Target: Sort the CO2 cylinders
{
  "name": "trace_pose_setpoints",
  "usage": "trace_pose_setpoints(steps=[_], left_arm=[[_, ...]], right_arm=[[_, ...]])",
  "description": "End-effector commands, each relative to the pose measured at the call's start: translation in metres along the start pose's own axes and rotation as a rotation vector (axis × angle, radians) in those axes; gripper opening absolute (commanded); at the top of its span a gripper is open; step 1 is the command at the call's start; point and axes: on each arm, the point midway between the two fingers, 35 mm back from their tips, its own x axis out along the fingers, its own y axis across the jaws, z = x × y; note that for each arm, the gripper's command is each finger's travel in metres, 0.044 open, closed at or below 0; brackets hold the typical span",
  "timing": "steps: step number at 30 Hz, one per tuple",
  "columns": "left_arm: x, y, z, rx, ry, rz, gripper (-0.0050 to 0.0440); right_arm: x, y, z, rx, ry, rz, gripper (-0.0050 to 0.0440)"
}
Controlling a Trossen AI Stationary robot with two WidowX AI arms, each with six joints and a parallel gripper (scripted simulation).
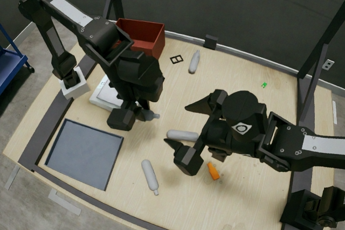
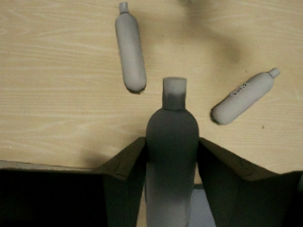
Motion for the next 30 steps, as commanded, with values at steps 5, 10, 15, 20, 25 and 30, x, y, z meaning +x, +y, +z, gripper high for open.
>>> trace_pose_setpoints(steps=[5, 10, 15, 20, 25, 30], left_arm=[[-0.0032, -0.0004, -0.0097, 0.004, 0.025, 0.000, 0.0440], [-0.0032, -0.0004, -0.0097, 0.004, 0.025, 0.000, 0.0440], [-0.0032, -0.0004, -0.0097, 0.004, 0.025, 0.000, 0.0440], [-0.0032, -0.0004, -0.0097, 0.004, 0.025, 0.000, 0.0440], [-0.0032, -0.0004, -0.0097, 0.004, 0.025, 0.000, 0.0440], [-0.0032, -0.0004, -0.0097, 0.004, 0.025, 0.000, 0.0440]], right_arm=[[-0.0149, -0.0026, 0.0080, 0.380, -0.052, -0.006, -0.0050], [-0.0147, -0.0022, 0.0074, 0.615, -0.050, 0.002, -0.0050], [-0.0144, -0.0020, 0.0071, 0.793, -0.049, 0.008, -0.0050], [-0.0138, -0.0015, 0.0063, 1.032, -0.045, 0.015, -0.0050], [-0.0127, -0.0009, 0.0048, 1.265, -0.038, 0.020, -0.0050], [-0.0080, -0.0003, 0.0031, 1.407, -0.021, 0.017, -0.0050]])
